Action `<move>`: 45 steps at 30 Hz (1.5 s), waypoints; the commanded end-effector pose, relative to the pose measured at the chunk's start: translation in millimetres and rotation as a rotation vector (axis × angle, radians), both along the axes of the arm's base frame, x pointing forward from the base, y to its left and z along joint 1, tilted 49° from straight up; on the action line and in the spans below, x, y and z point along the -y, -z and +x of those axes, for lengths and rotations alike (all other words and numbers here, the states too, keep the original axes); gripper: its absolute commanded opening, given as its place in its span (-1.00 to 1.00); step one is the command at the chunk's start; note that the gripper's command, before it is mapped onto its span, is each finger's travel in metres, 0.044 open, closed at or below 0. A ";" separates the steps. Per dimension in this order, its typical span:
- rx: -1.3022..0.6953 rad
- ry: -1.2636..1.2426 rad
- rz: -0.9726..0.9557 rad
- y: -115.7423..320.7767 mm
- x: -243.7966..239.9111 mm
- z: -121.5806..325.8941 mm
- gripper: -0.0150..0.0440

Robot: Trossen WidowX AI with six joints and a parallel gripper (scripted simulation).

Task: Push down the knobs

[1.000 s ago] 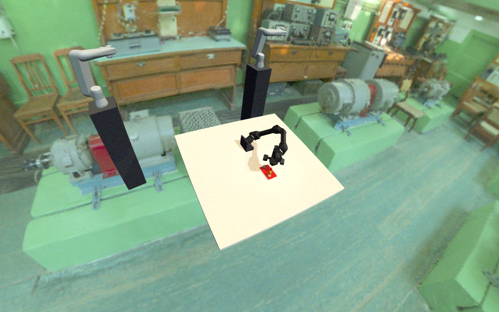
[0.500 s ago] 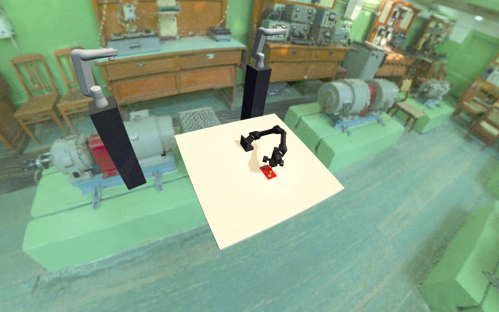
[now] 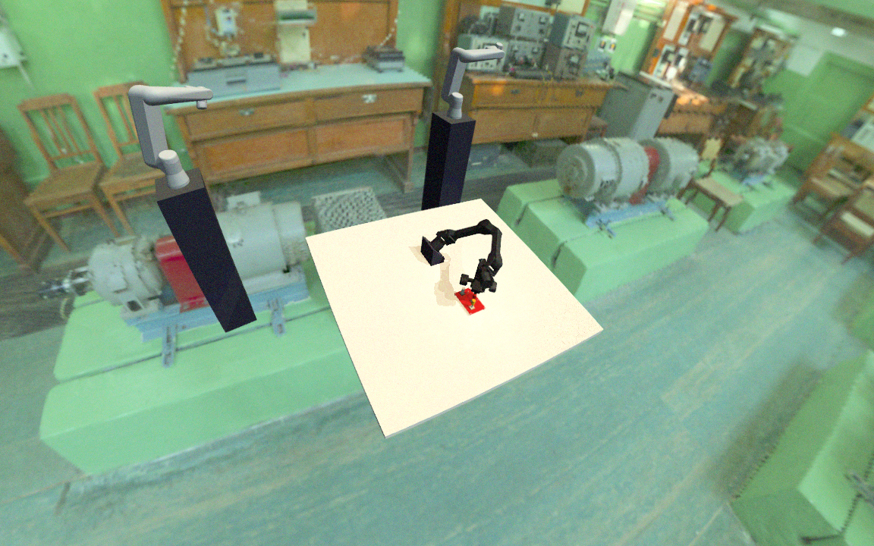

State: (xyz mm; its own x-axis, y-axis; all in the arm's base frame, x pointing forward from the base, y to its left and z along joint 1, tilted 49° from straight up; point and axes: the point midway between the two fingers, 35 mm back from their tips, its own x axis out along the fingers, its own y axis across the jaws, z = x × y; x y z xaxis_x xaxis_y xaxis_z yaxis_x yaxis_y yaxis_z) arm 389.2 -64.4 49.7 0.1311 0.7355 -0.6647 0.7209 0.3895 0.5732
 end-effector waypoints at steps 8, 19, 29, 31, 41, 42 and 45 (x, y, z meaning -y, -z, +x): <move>0.002 0.004 0.004 1.2 -2.3 0.9 -0.49; 0.002 0.004 0.004 2.9 -4.2 1.2 -0.49; 0.002 0.004 0.004 2.5 -3.7 1.2 -0.49; 0.002 0.004 0.004 2.5 -3.7 1.2 -0.49; 0.002 0.004 0.005 5.7 -7.3 1.8 -0.49; 0.002 0.004 0.005 5.7 -7.3 1.8 -0.49; 0.002 0.004 0.005 5.7 -7.3 1.8 -0.49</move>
